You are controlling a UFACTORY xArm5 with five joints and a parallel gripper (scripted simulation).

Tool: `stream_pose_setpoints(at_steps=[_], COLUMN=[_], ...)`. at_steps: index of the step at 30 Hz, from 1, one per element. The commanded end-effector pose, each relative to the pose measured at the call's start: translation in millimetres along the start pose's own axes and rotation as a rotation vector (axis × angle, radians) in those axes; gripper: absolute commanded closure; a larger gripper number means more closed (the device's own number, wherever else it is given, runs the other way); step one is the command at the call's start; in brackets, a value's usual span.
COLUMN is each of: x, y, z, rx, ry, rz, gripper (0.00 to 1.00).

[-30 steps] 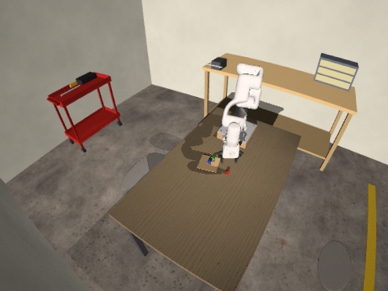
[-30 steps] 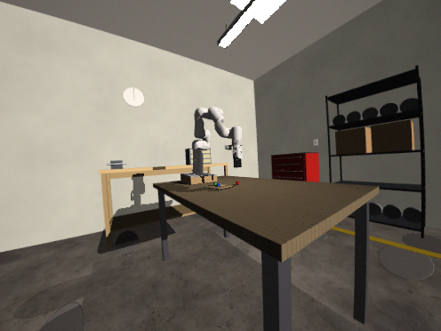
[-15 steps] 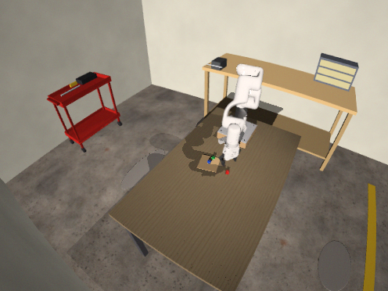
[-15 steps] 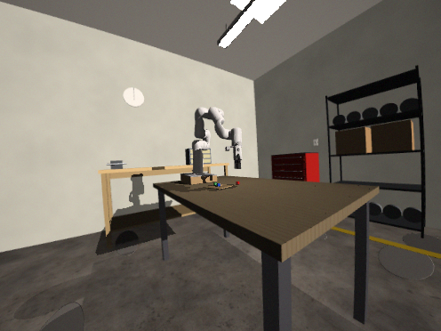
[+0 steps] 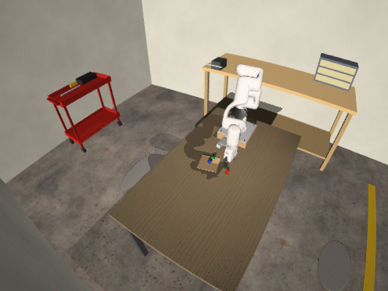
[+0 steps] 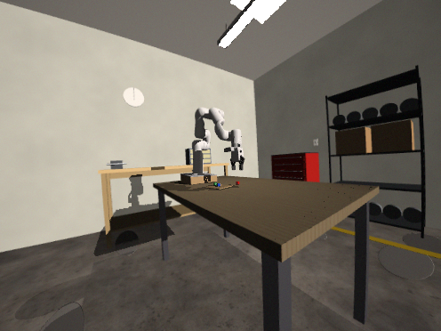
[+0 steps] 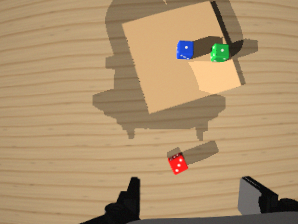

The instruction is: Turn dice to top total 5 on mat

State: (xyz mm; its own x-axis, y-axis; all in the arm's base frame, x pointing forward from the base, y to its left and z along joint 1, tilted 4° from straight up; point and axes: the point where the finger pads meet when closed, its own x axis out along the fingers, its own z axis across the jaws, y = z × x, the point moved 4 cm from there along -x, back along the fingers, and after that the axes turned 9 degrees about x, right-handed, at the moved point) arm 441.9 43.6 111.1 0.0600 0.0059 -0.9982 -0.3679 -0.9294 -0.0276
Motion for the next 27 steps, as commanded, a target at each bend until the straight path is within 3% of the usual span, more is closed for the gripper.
stream_pose_setpoints(at_steps=[1, 9, 12, 16, 26, 27], x=[2.5, 8.1, 8.5, 12.3, 14.8, 14.8], y=[0, 1, 1, 1, 2, 2], z=[0, 2, 2, 4, 4, 4], rx=[-0.174, -0.432, -0.452, -0.628, -0.750, -0.750], ry=[0.004, 0.004, 0.004, 0.004, 0.004, 0.004], rz=[-0.002, -0.001, -0.001, -0.001, -0.001, -0.001], gripper=[0.00, 0.00, 0.00, 0.00, 0.00, 0.64])
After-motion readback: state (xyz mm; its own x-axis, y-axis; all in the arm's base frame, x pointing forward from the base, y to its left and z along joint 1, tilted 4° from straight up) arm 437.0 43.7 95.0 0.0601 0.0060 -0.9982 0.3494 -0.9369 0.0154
